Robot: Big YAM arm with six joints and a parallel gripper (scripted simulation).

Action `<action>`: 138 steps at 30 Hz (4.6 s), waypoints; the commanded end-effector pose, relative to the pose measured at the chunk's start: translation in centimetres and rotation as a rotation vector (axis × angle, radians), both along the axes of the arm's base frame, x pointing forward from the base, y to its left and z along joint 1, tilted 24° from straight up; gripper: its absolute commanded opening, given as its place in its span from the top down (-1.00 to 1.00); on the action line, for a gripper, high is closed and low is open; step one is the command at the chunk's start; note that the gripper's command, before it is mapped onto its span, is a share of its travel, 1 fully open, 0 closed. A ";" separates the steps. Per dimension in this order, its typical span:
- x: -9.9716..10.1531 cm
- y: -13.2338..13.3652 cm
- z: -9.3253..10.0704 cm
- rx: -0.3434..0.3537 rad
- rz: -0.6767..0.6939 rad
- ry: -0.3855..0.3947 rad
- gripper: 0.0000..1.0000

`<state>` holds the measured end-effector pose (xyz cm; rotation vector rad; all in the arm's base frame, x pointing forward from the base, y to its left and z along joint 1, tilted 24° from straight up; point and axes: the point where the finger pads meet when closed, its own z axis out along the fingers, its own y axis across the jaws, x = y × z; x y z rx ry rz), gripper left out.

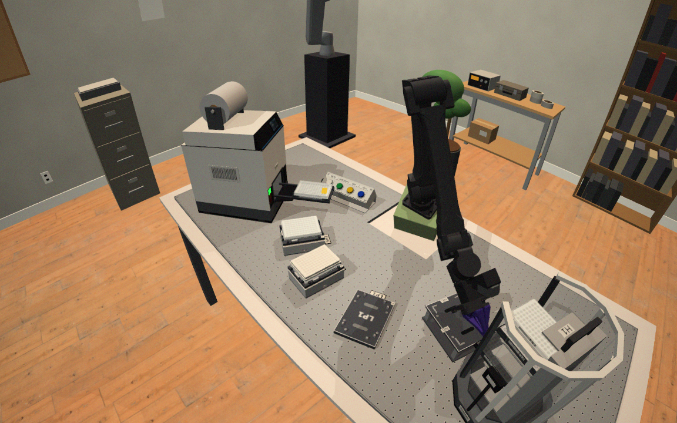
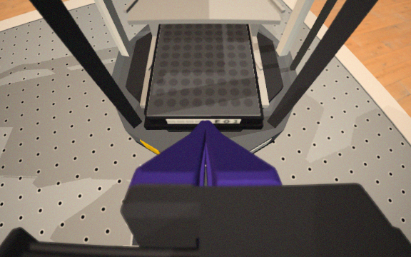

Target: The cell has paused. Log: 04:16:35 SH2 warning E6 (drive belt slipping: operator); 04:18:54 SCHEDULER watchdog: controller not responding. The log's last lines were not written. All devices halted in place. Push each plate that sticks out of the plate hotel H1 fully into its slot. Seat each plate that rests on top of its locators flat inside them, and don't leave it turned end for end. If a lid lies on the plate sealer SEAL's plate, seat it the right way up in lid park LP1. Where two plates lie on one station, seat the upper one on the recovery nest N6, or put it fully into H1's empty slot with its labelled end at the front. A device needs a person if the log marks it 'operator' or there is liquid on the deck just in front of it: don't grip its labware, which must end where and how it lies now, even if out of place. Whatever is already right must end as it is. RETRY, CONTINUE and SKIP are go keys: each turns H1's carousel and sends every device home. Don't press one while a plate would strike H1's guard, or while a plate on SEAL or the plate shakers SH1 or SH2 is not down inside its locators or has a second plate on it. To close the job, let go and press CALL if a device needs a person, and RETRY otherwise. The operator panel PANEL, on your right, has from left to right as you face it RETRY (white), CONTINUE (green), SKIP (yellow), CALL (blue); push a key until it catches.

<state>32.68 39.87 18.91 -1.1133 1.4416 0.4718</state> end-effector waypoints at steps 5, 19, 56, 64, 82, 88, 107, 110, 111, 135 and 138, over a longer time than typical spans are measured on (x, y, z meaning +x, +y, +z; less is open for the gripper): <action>0.4 1.7 1.1 0.014 0.010 0.002 1.00; 0.6 2.3 1.3 0.014 0.011 0.002 1.00; 1.3 3.7 1.7 0.015 0.010 0.002 1.00; 1.4 4.1 1.8 0.015 0.010 0.002 1.00; 1.6 4.9 2.1 0.015 0.012 0.002 1.00; 1.6 4.9 2.1 0.015 0.013 0.001 1.00; 1.6 4.9 2.1 0.015 0.013 0.001 1.00; 1.6 4.9 2.1 0.015 0.013 0.001 1.00; 1.6 4.9 2.1 0.015 0.013 0.001 1.00; 1.6 4.9 2.1 0.015 0.013 0.001 1.00; 1.6 4.9 2.1 0.015 0.013 0.001 1.00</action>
